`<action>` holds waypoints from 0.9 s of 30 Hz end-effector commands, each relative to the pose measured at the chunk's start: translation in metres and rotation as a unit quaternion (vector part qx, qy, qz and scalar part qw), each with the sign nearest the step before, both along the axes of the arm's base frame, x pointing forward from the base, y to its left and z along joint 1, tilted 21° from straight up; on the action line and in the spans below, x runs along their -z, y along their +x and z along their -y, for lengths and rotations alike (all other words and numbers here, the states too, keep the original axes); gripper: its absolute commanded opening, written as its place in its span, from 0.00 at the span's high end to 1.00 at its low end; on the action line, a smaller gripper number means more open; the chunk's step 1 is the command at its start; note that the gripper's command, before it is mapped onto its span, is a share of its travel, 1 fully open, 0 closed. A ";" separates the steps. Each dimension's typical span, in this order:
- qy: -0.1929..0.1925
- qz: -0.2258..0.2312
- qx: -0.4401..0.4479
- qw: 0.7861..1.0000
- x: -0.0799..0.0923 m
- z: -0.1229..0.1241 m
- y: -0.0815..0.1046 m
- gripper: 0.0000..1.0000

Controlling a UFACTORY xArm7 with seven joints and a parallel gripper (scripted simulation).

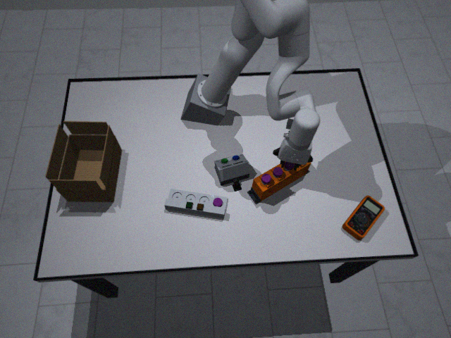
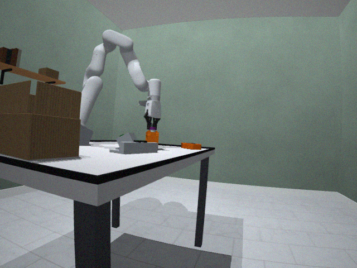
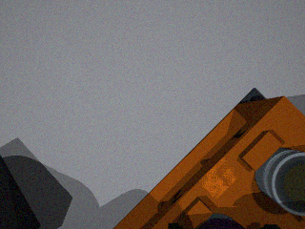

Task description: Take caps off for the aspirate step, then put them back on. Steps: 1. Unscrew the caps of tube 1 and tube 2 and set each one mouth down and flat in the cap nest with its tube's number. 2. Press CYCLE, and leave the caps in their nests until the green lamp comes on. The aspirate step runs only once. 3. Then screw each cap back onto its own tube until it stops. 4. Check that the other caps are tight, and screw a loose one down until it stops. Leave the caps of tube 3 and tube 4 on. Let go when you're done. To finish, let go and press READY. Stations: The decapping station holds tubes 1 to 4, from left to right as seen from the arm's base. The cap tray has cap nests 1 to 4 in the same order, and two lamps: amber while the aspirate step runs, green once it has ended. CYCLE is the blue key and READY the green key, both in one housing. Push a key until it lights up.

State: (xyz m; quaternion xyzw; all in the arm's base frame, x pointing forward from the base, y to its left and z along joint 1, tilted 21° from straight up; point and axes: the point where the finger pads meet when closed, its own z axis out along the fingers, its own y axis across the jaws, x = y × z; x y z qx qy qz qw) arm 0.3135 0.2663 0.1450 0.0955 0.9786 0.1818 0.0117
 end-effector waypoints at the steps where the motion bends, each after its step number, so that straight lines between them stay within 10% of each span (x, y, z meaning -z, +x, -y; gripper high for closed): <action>1: 0.004 0.001 -0.004 1.000 -0.002 -0.001 0.001 0.54; 15: 0.014 -0.059 0.154 0.986 -0.002 -0.001 0.001 0.54; 27: 0.031 -0.161 0.418 0.893 -0.002 -0.001 0.001 0.54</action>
